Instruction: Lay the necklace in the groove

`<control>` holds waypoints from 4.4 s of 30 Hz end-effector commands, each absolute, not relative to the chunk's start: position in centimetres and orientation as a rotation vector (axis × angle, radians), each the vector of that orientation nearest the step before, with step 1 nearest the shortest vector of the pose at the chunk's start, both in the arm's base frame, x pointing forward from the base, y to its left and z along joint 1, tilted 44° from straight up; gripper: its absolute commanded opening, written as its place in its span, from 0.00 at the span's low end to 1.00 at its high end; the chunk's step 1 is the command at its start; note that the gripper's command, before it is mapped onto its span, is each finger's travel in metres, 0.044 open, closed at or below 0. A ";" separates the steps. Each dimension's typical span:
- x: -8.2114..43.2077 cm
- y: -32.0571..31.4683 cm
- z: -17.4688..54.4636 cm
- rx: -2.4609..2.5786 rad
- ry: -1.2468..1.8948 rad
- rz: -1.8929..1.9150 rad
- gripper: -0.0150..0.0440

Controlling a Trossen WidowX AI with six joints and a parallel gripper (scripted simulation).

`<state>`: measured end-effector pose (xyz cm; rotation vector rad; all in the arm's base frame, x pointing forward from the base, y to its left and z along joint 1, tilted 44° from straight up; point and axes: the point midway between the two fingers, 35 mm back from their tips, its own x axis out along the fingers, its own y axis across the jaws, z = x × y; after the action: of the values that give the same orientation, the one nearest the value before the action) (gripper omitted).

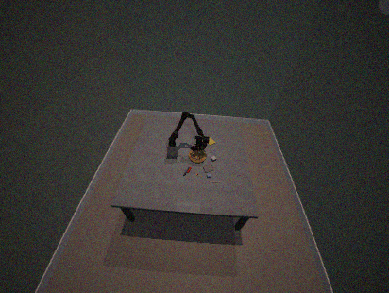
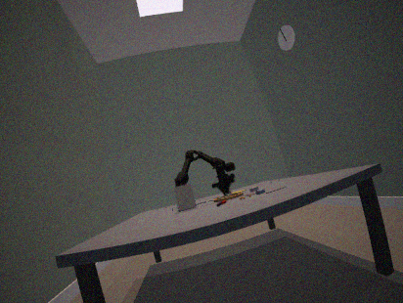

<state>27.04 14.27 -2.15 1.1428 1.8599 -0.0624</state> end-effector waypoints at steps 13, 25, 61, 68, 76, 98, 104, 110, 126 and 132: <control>27.0 14.3 -2.2 1.144 1.861 -0.065 0.25; 27.0 14.3 -2.2 1.144 1.861 -0.065 0.25; 27.3 14.7 -1.6 1.145 1.864 -0.068 0.34; 27.3 14.7 -1.6 1.145 1.864 -0.068 0.65; 27.2 14.6 -1.6 1.151 1.871 -0.078 1.00; 27.5 13.3 -1.9 1.012 1.828 0.106 0.82; 27.9 10.9 -3.3 0.661 1.685 0.512 0.56; 28.0 8.4 -4.6 0.304 1.484 0.879 0.46; 27.4 3.5 -7.1 -0.431 0.876 1.502 0.46; 27.4 3.5 -7.1 -0.431 0.876 1.502 0.46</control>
<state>27.84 4.56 -6.05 -0.2825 1.0114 1.3783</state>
